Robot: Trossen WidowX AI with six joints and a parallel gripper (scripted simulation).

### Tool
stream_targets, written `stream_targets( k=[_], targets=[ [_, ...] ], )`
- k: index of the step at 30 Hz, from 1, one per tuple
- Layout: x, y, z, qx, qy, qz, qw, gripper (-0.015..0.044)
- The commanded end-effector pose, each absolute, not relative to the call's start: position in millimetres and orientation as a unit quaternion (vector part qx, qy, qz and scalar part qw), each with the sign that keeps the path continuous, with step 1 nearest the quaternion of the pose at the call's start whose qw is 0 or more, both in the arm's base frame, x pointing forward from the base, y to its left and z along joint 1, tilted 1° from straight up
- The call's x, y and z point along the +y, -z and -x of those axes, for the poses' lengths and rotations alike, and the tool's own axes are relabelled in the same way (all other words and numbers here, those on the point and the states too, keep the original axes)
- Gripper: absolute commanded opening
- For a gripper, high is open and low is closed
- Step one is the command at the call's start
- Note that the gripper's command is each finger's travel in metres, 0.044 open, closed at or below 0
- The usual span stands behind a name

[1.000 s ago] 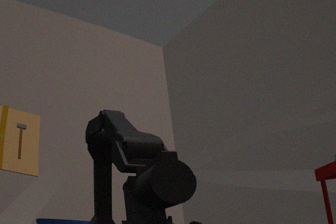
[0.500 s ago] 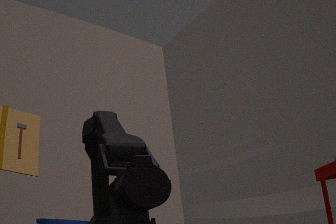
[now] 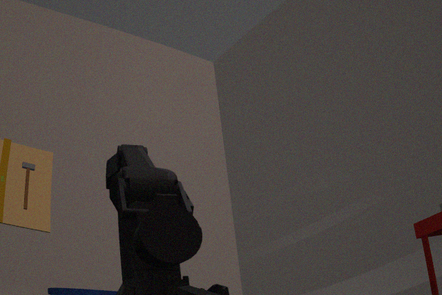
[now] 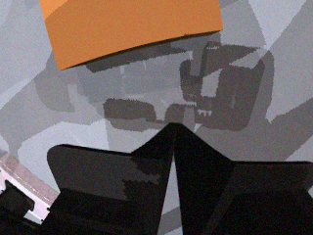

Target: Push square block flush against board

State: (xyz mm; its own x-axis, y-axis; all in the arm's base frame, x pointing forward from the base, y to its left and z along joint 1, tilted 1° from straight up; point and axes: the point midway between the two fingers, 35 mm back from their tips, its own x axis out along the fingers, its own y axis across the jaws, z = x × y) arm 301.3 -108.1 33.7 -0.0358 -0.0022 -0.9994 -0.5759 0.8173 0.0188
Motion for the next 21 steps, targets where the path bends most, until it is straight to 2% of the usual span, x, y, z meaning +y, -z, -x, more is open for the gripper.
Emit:
stream_targets(
  k=[1, 7, 21],
  targets=[
    [-109.8, -69.2, -307.5, 0.675, -0.208, 0.220, 0.673, 0.0000],
    [-108.1, -69.7, -310.5, 0.672, -0.197, 0.216, 0.681, 0.0000],
    [-51.1, -69.1, -313.3, 0.701, -0.036, 0.045, 0.711, 0.0000]
  ],
)
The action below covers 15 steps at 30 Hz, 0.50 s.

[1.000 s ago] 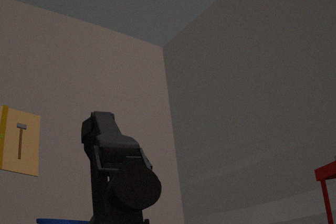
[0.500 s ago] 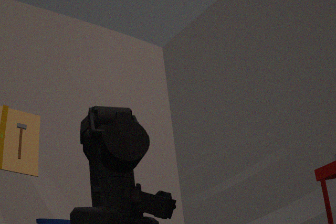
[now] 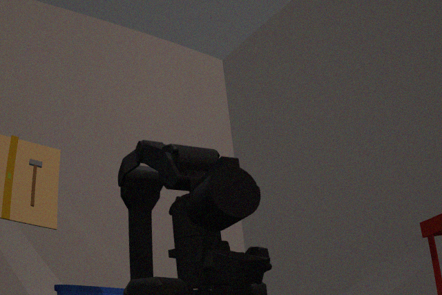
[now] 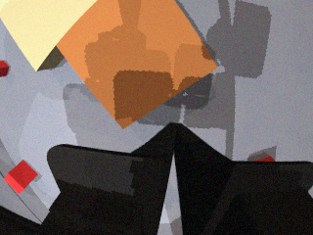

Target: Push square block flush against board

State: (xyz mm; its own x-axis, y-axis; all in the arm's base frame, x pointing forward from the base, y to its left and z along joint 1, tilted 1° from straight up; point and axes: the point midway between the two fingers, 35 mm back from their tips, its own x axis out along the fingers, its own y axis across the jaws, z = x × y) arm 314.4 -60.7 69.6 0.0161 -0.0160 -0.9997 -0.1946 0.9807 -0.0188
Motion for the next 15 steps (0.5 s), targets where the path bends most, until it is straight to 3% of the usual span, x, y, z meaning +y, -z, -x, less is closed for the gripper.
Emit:
stream_targets(
  k=[1, 15],
  targets=[
    [-47.0, -69.0, -313.1, 0.701, -0.024, 0.033, 0.712, 0.0000],
    [4.7, -67.8, -305.0, 0.691, 0.140, -0.133, 0.697, 0.0000]
  ],
)
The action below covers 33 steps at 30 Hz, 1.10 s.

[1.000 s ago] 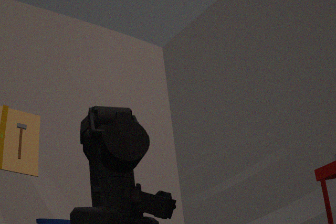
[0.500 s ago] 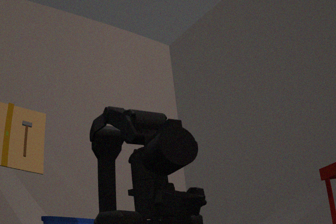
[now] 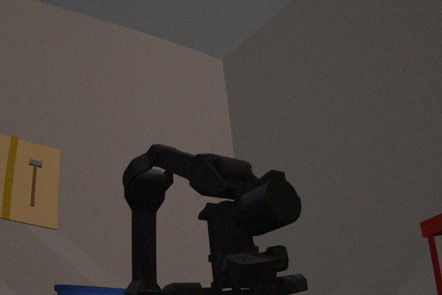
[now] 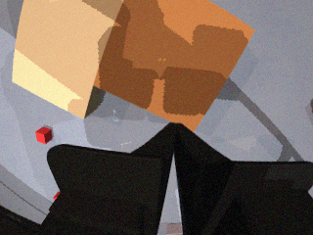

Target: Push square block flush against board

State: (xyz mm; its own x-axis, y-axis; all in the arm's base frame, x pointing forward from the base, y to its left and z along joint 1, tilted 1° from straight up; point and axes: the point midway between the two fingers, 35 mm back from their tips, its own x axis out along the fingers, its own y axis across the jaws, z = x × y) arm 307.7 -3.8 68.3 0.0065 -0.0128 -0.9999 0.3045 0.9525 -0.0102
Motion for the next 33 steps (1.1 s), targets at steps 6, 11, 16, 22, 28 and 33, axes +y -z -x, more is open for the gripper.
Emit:
stream_targets(
  k=[6, 11, 16, 22, 28, 33],
  targets=[
    [27.1, -67.5, -299.3, 0.675, 0.205, -0.202, 0.679, 0.0000],
    [37.2, -67.4, -296.1, 0.666, 0.235, -0.233, 0.668, 0.0000],
    [38.5, -39.4, -297.2, 0.665, 0.238, -0.237, 0.667, 0.0000],
    [39.2, -12.1, -295.6, 0.664, 0.242, -0.240, 0.666, 0.0000],
    [35.9, -12.3, -300.1, 0.664, 0.242, -0.240, 0.666, 0.0000],
    [31.8, -12.5, -305.5, 0.663, 0.242, -0.240, 0.666, 0.0000]
  ],
)
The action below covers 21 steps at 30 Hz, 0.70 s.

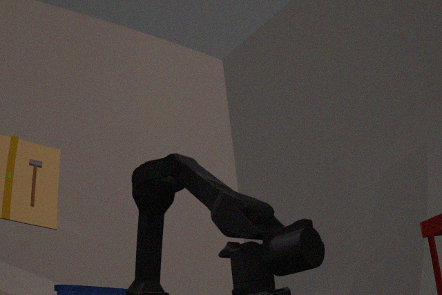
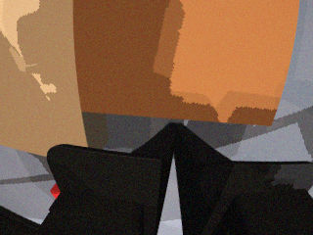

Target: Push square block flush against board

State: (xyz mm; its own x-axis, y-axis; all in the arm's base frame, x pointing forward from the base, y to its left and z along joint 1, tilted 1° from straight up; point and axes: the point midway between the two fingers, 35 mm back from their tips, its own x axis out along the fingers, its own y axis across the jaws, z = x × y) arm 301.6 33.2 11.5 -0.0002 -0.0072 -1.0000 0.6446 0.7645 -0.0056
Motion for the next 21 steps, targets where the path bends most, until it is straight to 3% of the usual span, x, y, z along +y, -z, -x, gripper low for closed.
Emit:
stream_targets(
  k=[1, 21],
  targets=[
    [30.9, -12.5, -306.6, 0.663, 0.242, -0.240, 0.666, 0.0000],
    [18.5, -12.8, -321.2, 0.663, 0.242, -0.240, 0.667, 0.0000]
  ],
)
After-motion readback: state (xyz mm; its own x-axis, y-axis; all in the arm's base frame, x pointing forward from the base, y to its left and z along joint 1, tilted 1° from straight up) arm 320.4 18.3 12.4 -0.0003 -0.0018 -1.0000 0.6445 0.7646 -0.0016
